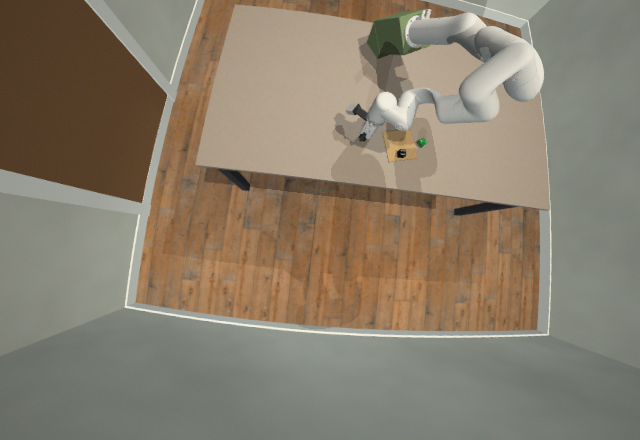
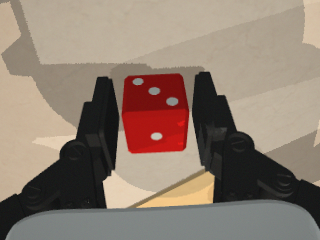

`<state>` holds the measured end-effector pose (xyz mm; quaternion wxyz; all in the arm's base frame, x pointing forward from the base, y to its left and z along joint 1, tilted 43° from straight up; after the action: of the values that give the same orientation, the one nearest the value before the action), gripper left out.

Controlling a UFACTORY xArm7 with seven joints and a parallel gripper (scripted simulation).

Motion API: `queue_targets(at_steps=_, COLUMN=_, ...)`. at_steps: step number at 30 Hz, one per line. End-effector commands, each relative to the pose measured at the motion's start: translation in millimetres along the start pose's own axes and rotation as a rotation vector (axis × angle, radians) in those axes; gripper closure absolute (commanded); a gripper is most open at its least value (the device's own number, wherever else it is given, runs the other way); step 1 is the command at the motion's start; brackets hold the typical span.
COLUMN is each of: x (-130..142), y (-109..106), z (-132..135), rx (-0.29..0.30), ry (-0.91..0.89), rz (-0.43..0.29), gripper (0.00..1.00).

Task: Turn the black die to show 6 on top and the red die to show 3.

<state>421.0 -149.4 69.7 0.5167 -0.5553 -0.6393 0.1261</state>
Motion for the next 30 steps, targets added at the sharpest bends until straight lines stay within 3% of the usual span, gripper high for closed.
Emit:
queue_targets(at_steps=1, x=-0.9, y=-1.1, z=-0.9, rx=-0.003, ry=0.001, rz=0.002, gripper=0.53)
queue_targets(at_steps=13, x=-0.9, y=-1.1, z=-0.9, rx=-0.003, ry=0.001, rz=0.002, gripper=0.53)
queue_targets(at_steps=14, x=-0.9, y=-1.1, z=-0.9, rx=-0.003, ry=0.001, rz=0.002, gripper=0.73)
queue_targets(at_steps=30, x=-0.9, y=-1.1, z=-0.9, rx=-0.003, ry=0.001, rz=0.002, gripper=0.73)
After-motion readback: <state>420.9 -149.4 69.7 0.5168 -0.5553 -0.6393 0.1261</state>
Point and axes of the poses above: the point where the finger pads meet when closed, its own y axis out along the fingers, its own z axis across the jaws, x = y × z, the point moved 6 cm from there along -y, back along the fingers, and after that the axes turned 13 degrees about -y, right-handed, at the moved point
